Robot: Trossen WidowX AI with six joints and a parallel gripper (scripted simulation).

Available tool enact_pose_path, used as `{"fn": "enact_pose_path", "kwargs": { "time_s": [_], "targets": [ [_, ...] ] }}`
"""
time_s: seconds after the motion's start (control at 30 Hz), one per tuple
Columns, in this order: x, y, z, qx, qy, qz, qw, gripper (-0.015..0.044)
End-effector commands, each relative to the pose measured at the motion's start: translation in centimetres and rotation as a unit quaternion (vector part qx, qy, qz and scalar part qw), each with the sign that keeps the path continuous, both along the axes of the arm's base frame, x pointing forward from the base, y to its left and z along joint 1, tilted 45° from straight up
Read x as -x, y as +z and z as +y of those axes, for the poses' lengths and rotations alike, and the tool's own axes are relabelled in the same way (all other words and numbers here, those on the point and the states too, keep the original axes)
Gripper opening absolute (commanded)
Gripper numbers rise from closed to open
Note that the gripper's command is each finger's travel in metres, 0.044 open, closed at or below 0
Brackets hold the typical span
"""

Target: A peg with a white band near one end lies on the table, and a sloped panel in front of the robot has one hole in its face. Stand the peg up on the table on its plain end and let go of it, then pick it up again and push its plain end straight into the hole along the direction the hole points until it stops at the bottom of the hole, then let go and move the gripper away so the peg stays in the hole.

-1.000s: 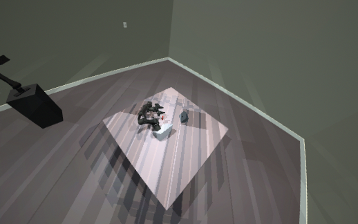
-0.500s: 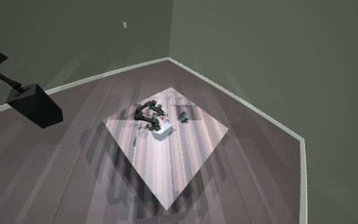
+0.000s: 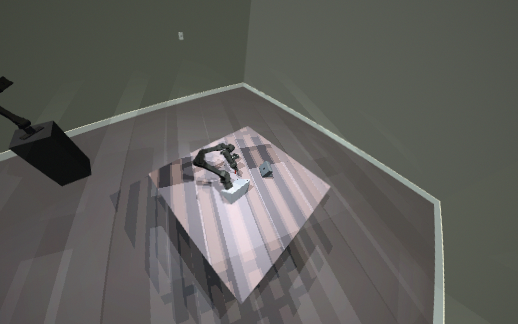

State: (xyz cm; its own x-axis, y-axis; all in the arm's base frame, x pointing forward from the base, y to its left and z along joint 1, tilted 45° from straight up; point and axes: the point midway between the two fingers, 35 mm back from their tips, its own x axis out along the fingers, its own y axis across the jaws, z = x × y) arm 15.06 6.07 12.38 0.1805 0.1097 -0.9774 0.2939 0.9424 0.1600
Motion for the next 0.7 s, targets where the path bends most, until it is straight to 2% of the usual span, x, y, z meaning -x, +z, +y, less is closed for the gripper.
{"fn": "enact_pose_path", "kwargs": {
  "time_s": [0.0,0.33,0.67],
  "targets": [
    [0.1,-0.2,0.6,-0.042,0.02,0.05,0.998,0.044],
    [-0.6,0.1,1.8,-0.174,0.043,0.128,0.975,0.044],
    [-2.9,1.5,2.2,-0.323,0.036,0.138,0.936,0.044]
  ]
}}
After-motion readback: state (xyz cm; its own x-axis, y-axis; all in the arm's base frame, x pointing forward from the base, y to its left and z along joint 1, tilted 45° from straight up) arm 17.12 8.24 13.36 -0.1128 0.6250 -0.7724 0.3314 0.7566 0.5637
